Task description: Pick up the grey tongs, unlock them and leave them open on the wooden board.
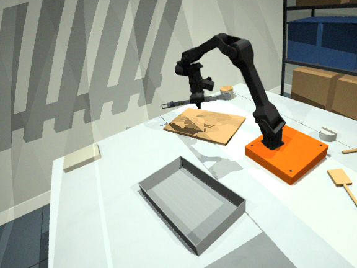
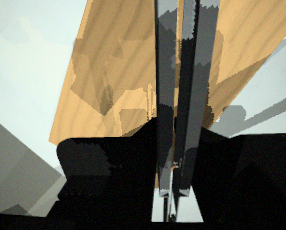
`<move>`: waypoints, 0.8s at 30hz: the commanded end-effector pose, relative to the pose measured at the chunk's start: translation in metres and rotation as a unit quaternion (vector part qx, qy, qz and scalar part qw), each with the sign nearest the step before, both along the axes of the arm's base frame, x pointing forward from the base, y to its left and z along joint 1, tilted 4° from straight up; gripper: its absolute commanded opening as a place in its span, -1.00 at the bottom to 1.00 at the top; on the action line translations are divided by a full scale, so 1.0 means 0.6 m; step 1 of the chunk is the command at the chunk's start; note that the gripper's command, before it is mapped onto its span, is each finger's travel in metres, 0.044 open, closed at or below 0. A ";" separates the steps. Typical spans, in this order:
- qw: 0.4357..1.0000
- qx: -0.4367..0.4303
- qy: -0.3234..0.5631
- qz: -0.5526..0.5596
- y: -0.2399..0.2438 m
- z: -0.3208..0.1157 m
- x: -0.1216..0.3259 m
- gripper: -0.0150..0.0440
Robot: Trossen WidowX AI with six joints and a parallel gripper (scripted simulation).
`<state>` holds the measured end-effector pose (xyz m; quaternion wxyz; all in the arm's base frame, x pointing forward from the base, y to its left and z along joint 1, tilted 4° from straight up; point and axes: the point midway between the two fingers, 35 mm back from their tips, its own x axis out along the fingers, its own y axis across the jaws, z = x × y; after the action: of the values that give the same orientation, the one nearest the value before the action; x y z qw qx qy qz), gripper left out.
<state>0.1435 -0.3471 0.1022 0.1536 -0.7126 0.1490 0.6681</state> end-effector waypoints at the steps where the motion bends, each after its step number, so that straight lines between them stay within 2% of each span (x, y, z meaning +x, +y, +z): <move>1: 1.000 0.001 0.000 -0.004 0.000 0.001 -0.001 -1.00; 7: 0.999 -0.013 -0.043 -0.018 -0.006 0.001 0.000 -1.00; 24: 0.958 -0.098 -0.261 -0.070 -0.029 0.029 -0.009 -1.00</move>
<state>0.1394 -0.3627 0.1111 0.1704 -0.8454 0.2092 0.4611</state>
